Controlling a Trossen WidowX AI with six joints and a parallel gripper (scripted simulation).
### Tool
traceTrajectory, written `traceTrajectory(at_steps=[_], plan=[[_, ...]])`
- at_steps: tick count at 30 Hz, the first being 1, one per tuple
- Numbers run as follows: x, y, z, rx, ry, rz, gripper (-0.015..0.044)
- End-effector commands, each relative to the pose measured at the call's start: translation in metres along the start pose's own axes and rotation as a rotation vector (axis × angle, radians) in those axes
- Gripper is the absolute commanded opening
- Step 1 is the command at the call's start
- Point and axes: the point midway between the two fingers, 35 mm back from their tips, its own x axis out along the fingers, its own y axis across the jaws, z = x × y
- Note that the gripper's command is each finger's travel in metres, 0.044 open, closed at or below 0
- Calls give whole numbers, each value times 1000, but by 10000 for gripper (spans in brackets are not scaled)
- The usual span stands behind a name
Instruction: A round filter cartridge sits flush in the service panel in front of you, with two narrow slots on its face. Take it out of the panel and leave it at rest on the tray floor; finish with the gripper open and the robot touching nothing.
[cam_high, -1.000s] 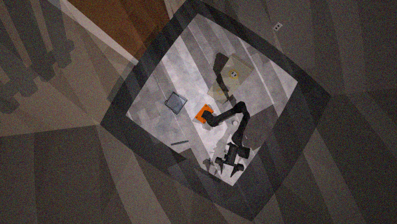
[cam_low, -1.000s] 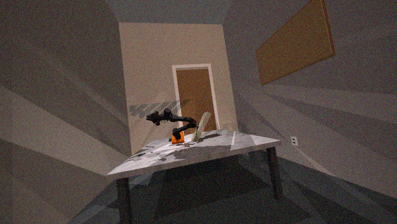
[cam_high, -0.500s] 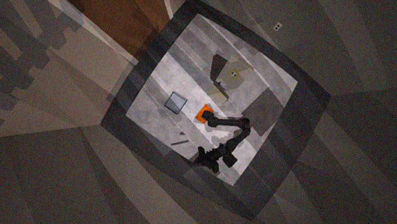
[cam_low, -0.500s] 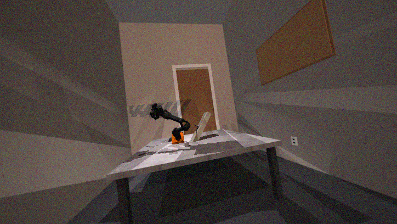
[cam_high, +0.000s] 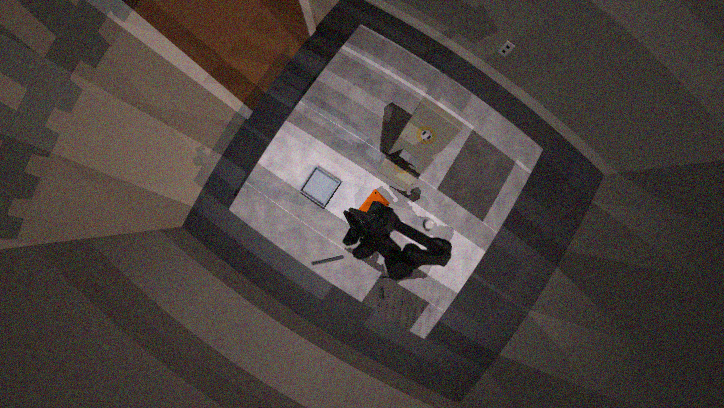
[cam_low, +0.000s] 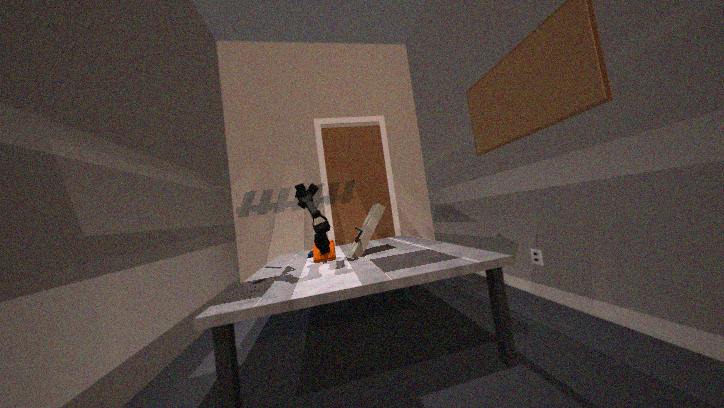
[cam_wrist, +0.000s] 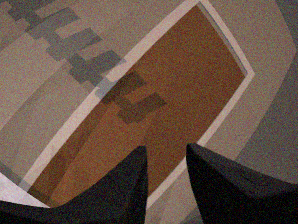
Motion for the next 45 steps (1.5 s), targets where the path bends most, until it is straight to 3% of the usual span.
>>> traceTrajectory(at_steps=[1,11,21,45], plan=[[21,-26,-44,164,197,-94,96],[30,-90,-195,644,746,-501,96],[-35,-121,-339,939,1209,-1103,96],[-39,-124,-370,953,1236,-1145,96]])
